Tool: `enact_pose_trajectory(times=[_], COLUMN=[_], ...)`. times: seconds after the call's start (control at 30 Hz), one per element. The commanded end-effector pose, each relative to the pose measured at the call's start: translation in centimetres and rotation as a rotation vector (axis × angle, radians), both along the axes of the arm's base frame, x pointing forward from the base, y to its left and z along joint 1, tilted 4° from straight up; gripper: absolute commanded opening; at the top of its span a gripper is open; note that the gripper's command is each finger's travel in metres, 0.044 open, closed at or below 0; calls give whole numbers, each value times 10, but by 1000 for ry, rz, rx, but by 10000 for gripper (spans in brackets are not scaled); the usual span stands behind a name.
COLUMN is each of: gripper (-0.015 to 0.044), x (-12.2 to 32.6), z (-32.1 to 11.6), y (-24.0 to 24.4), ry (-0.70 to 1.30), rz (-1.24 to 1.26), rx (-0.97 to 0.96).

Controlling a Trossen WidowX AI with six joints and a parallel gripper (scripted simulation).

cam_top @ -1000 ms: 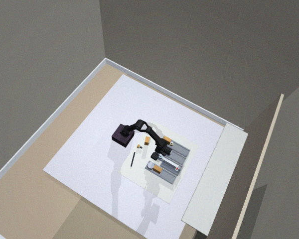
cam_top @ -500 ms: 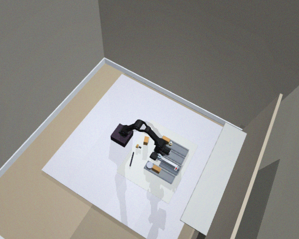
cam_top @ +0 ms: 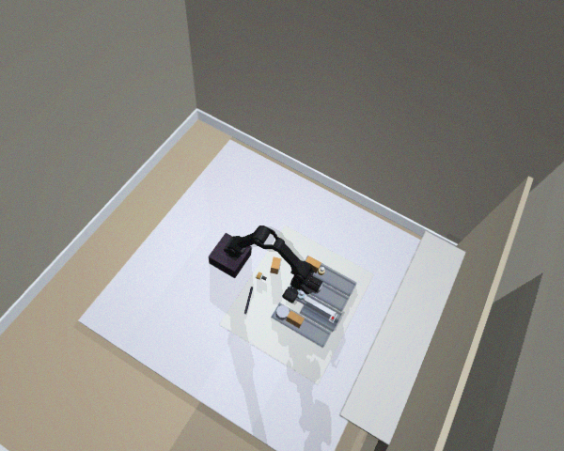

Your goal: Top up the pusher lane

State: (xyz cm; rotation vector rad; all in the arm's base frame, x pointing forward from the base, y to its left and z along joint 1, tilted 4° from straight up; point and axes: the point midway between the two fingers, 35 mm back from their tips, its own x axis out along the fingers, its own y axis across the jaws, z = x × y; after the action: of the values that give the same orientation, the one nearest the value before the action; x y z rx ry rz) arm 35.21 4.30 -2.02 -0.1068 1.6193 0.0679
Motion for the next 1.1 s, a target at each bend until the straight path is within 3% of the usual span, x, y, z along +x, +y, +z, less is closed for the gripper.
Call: enact_pose_trajectory(times=[0.0, 1.07], gripper=[0, 0], x=[6, 5], z=[-2, -12], y=[1, 1], ry=[-23, -23], rz=[-3, -3], rx=[7, 7])
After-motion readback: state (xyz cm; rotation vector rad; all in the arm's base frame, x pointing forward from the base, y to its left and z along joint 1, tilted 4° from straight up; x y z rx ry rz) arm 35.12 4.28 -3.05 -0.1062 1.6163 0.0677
